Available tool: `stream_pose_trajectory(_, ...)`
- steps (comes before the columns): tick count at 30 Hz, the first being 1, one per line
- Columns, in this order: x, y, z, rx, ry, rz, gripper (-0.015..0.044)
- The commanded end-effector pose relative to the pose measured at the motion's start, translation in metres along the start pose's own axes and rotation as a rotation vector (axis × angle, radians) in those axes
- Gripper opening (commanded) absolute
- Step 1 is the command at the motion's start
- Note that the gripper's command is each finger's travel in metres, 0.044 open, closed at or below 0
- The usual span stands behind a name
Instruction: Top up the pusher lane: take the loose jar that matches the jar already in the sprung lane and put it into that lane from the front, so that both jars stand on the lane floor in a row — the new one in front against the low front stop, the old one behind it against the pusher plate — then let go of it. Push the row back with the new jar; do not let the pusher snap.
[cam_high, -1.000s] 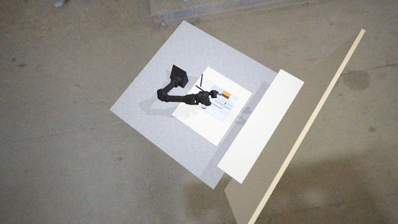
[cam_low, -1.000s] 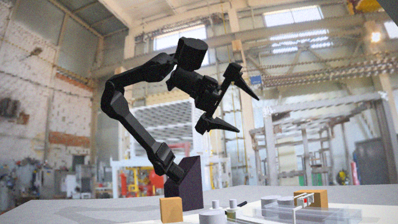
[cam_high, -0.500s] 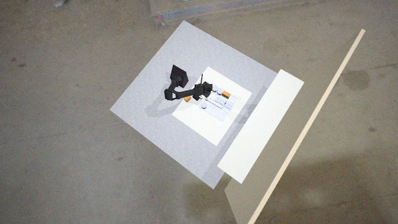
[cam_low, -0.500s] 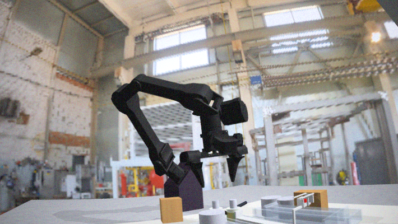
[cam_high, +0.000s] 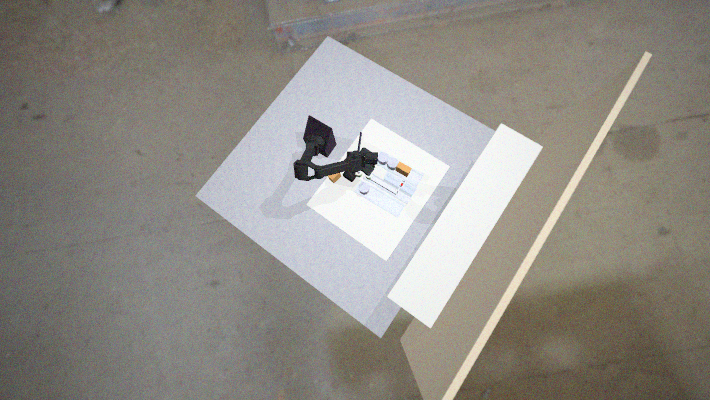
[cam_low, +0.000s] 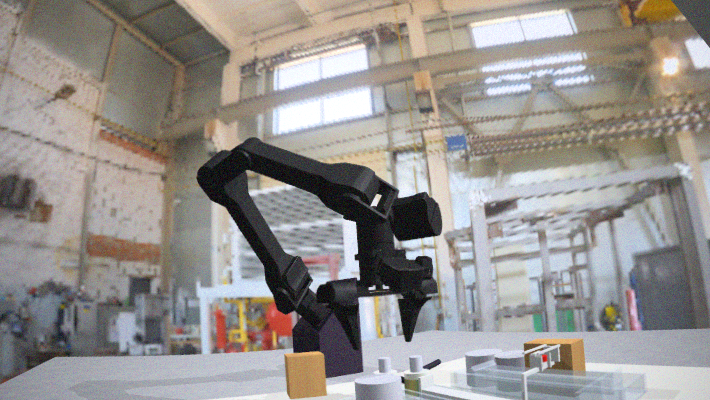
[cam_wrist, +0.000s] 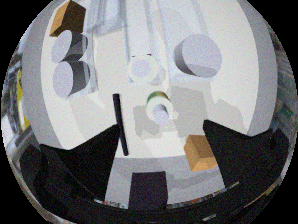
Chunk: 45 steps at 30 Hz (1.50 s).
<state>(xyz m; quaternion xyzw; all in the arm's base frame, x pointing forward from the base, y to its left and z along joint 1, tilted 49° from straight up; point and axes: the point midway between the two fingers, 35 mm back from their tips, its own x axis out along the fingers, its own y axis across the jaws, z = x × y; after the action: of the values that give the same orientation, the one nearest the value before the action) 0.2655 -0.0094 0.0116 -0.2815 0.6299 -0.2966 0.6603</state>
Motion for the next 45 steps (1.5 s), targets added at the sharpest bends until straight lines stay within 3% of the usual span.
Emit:
stream_pose_trajectory(1,0.008,0.0,-0.001,-0.005,-0.003,-0.006,0.044)
stream_pose_trajectory(33,0.06,-0.001,-0.001,-0.005,-0.003,-0.008,0.044)
stream_pose_trajectory(44,0.06,-0.001,-0.001,-0.005,-0.003,-0.008,0.0151)
stream_pose_trajectory(45,0.06,-0.001,-0.001,-0.005,-0.003,-0.008,0.0145)
